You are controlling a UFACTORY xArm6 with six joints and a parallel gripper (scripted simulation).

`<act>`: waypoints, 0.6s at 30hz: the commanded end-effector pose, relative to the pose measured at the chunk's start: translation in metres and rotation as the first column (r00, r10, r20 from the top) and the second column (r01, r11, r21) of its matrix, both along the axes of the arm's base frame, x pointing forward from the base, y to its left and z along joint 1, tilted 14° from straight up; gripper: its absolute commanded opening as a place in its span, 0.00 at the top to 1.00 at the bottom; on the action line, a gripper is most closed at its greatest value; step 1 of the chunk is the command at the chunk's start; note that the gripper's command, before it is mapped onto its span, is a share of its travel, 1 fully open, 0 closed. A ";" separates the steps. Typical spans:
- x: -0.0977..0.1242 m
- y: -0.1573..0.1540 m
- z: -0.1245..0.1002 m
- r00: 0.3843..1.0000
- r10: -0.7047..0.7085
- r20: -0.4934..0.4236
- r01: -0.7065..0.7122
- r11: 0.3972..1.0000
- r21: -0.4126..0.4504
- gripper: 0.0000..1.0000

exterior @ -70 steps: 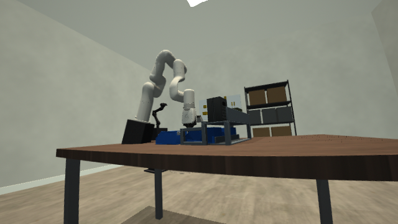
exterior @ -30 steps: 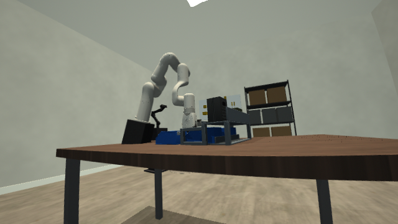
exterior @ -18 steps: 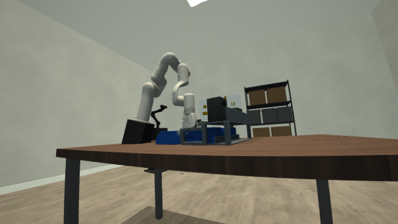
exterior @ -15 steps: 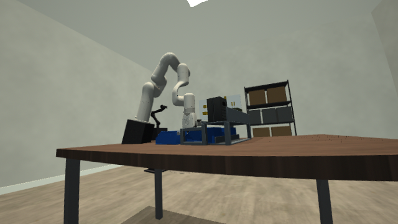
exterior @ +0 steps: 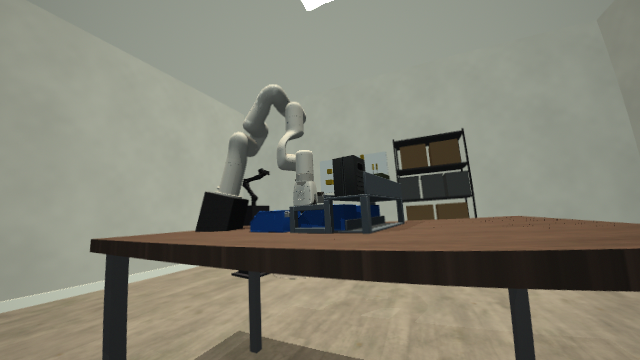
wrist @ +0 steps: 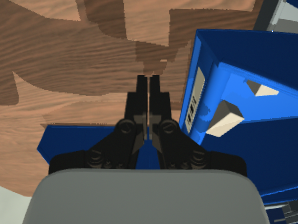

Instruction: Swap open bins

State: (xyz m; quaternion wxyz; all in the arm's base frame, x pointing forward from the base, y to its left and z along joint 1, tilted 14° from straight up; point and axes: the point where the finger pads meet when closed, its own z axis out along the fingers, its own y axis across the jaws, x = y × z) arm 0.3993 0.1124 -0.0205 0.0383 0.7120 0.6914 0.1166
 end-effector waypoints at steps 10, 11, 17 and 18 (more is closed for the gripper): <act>0.009 0.000 0.003 1.000 0.000 0.003 0.000 1.000 0.001 1.00; 0.010 0.000 0.003 1.000 0.000 0.003 0.000 1.000 0.001 1.00; 0.016 0.000 0.005 1.000 0.000 0.003 0.000 1.000 0.001 1.00; 0.017 0.000 0.005 1.000 0.000 0.003 0.000 1.000 0.001 1.00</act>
